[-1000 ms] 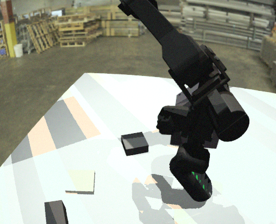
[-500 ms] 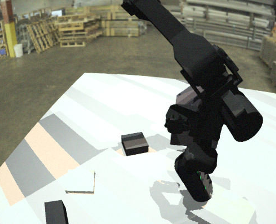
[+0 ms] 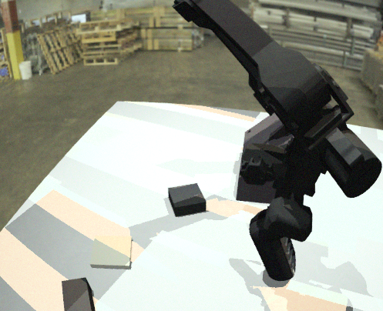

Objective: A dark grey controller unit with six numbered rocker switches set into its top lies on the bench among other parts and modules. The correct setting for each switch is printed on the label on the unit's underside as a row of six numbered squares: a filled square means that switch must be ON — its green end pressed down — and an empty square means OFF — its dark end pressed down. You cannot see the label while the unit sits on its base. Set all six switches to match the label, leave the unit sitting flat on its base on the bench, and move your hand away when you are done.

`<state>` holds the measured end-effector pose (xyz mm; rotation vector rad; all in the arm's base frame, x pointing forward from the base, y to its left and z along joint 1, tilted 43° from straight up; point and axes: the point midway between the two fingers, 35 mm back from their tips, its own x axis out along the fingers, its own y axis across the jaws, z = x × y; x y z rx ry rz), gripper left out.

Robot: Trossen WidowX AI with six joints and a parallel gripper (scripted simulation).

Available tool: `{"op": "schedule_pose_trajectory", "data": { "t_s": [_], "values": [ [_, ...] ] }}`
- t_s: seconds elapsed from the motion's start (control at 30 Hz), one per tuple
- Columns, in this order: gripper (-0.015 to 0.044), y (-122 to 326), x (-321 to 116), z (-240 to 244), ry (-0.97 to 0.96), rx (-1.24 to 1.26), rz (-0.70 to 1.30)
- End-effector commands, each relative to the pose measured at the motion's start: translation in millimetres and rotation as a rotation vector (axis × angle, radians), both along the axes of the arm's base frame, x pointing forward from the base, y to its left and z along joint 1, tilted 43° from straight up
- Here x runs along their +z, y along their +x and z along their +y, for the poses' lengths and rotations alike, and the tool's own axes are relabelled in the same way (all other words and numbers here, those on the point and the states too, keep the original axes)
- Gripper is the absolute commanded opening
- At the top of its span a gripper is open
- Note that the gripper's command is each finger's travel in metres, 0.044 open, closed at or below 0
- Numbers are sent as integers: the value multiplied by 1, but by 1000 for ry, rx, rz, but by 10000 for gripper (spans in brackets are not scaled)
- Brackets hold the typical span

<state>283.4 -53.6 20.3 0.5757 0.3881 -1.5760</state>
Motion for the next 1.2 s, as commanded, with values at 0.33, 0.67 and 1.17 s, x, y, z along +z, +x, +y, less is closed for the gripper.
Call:
{"op": "schedule_pose_trajectory", "data": {
  "t_s": [0.33,0.67,1.17],
  "values": [
    [338,1,-12,11,-22,-13,2],
    [338,3,-17,18,-38,-14,4],
    [338,4,-24,27,-6,-12,1]
  ]
}}
